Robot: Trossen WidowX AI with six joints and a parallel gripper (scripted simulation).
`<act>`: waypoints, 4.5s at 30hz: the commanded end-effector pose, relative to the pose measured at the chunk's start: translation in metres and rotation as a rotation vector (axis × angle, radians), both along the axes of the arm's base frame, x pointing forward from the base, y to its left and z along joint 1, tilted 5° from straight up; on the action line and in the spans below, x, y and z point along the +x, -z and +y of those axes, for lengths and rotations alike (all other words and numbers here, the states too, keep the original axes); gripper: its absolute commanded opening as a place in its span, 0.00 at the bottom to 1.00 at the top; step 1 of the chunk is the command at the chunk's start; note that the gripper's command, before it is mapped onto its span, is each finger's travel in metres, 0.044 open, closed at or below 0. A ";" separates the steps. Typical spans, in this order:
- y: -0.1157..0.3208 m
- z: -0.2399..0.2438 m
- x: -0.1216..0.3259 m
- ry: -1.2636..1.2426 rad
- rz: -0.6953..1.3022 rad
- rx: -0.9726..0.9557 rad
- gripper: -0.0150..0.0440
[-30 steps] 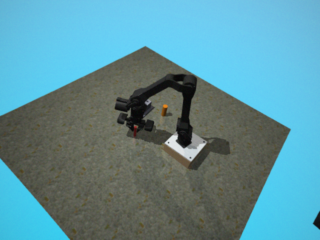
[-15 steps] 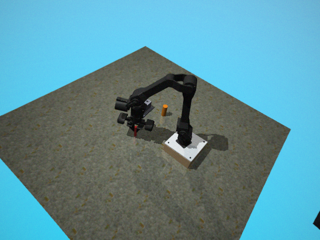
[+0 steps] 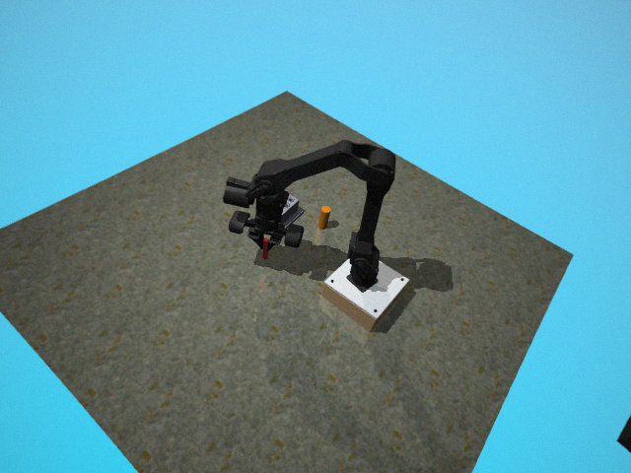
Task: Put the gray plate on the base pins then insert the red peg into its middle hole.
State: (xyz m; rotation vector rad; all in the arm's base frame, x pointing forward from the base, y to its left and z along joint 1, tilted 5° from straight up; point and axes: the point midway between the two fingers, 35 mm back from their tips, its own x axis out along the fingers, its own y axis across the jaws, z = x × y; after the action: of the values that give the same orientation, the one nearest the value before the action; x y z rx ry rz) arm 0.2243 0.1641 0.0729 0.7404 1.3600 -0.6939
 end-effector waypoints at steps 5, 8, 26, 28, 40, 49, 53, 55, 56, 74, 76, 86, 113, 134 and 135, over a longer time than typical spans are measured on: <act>-0.029 0.002 0.000 0.006 -0.010 0.005 0.25; -0.038 0.002 -0.002 0.006 -0.010 0.005 0.25; -0.031 -0.026 0.035 0.001 -0.002 0.001 0.25; -0.031 -0.030 0.039 0.002 -0.003 0.001 0.25; -0.034 -0.056 0.063 0.010 -0.006 -0.004 0.25; -0.037 -0.078 0.079 0.015 -0.008 -0.007 0.25; -0.038 -0.088 0.086 0.014 -0.010 -0.007 0.25; -0.038 -0.093 0.089 0.014 -0.010 -0.007 0.25; -0.039 -0.096 0.091 0.013 -0.011 -0.007 0.25; -0.043 -0.148 0.115 0.012 -0.020 -0.013 0.25; -0.043 -0.154 0.117 0.010 -0.021 -0.013 0.25; -0.044 -0.168 0.122 0.006 -0.023 -0.012 0.25; -0.044 -0.169 0.122 0.013 -0.025 -0.015 0.25; -0.029 -0.169 0.122 0.013 -0.021 -0.015 0.25; -0.029 -0.169 0.122 0.013 -0.021 -0.015 0.25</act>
State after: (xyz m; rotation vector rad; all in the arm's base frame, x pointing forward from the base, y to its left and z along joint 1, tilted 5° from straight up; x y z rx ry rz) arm 0.3461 -0.0049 0.1015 0.7431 1.3319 -0.7047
